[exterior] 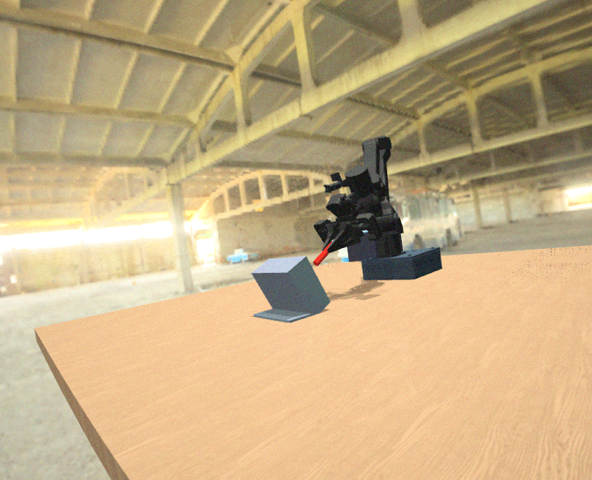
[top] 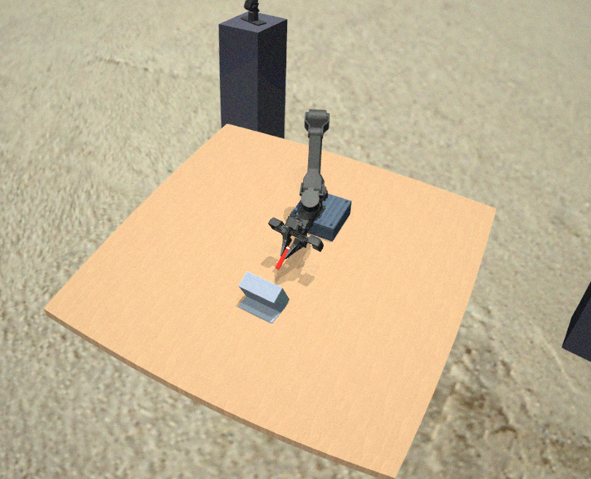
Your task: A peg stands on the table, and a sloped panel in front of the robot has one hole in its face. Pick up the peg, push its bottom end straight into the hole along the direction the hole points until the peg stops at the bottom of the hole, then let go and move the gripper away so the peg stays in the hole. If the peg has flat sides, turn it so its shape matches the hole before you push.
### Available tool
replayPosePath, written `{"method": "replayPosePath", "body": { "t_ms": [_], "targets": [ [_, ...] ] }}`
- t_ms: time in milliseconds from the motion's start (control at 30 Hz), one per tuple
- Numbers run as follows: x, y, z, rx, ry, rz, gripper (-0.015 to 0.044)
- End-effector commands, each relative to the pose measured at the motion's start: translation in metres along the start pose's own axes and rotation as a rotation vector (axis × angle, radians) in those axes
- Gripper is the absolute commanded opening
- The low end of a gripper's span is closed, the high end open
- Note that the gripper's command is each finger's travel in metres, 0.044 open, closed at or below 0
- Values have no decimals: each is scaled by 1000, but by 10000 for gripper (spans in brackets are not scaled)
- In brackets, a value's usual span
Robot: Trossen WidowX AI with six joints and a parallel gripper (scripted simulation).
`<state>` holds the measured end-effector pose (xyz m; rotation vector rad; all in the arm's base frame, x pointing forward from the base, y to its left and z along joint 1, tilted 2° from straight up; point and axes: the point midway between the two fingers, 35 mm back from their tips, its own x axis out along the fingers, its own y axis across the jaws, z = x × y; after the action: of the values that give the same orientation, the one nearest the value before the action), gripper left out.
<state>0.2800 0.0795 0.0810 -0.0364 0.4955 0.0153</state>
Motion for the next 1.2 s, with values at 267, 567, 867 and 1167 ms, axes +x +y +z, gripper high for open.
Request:
{"method": "replayPosePath", "body": {
  "t_ms": [267, 567, 867, 1167],
  "targets": [
    [7, 1, -3, -6, -10, 8, 0],
    [12, 2, -2, -3, -27, 13, 0],
    [16, 3, -2, -1, -43, 19, 0],
    [20, 3, -2, 0, -60, 23, 0]
  ]
}}
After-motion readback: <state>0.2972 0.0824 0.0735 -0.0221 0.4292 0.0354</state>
